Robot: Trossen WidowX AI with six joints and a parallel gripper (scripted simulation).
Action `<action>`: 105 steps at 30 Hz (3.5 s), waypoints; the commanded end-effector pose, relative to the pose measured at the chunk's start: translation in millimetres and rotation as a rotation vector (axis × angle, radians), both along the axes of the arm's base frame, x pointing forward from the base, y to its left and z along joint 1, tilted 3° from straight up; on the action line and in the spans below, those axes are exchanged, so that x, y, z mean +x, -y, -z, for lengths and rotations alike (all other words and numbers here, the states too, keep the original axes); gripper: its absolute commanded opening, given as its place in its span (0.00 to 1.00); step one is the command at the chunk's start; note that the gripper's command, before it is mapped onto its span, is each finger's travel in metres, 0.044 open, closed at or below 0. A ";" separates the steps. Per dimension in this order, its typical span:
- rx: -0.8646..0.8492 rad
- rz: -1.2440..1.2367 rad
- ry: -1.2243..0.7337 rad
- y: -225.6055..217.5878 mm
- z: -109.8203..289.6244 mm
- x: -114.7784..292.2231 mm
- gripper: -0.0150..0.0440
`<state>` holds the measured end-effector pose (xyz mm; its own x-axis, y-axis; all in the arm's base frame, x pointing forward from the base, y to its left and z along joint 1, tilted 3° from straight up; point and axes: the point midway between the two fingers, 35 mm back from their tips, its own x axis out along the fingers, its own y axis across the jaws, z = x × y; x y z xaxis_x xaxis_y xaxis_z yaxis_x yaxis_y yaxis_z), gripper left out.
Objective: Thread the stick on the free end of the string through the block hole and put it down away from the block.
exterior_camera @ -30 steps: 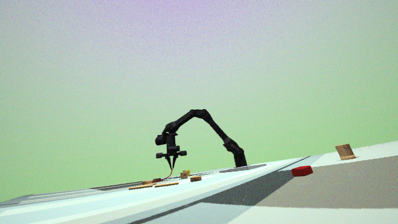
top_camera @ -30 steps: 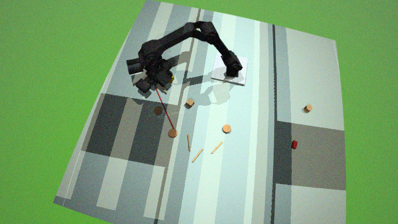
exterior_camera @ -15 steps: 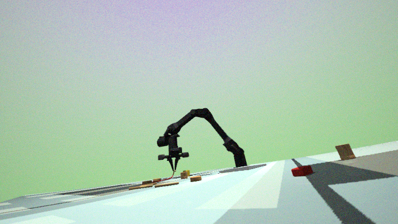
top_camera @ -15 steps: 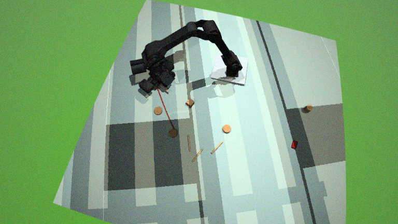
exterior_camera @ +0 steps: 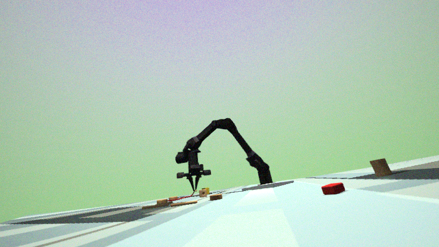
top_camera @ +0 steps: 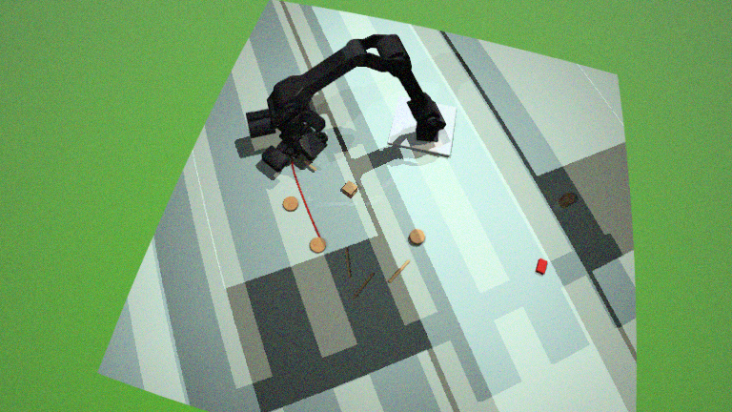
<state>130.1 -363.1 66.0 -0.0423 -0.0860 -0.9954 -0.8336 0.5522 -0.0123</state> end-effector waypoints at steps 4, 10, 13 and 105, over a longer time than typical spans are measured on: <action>0.006 -0.005 -0.005 -8.2 8.2 -5.0 0.25; 0.007 -0.005 -0.005 -13.1 13.0 -7.7 0.25; 0.007 -0.005 -0.005 -14.0 13.9 -8.2 0.25; 0.008 -0.006 -0.005 -89.6 22.6 39.9 0.25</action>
<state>168.3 -278.3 45.1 -0.0414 -0.0804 -0.9959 -0.8386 0.5447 -0.0091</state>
